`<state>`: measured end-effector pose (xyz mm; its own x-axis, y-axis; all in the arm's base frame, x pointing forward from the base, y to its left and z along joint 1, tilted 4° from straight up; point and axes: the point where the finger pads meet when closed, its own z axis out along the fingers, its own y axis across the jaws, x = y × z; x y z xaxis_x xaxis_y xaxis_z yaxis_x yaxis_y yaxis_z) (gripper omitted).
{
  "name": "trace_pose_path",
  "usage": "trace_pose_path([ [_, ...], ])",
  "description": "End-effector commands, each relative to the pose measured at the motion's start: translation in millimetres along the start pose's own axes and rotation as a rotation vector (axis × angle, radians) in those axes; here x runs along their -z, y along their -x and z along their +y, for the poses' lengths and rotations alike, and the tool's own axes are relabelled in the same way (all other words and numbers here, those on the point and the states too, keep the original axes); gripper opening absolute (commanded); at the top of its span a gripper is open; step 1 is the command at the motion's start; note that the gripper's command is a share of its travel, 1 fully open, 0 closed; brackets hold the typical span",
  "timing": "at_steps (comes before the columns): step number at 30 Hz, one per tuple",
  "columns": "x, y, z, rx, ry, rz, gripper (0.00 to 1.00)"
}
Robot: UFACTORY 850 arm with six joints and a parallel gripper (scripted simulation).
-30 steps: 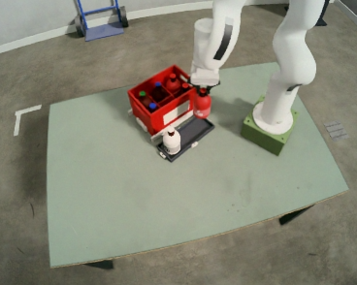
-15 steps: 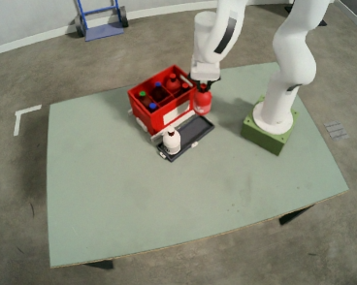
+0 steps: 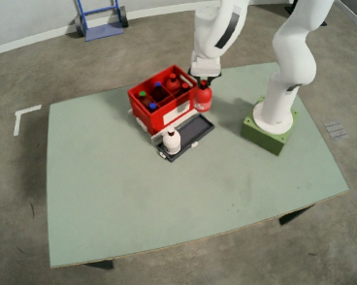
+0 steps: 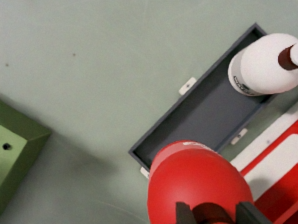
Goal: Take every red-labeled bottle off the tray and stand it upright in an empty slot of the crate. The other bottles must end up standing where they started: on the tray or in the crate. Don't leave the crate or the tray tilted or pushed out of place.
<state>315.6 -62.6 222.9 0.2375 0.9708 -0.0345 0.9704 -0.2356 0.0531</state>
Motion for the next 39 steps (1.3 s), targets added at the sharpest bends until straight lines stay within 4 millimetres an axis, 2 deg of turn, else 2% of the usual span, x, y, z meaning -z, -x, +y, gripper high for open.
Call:
trace_pose_path([
  [1,6,0,1,0.000,0.002,0.000,0.00],
  [21,21,0,1,0.000,0.002,0.000,0.00],
  [39,26,0,1,0.000,0.002,0.000,0.00],
])
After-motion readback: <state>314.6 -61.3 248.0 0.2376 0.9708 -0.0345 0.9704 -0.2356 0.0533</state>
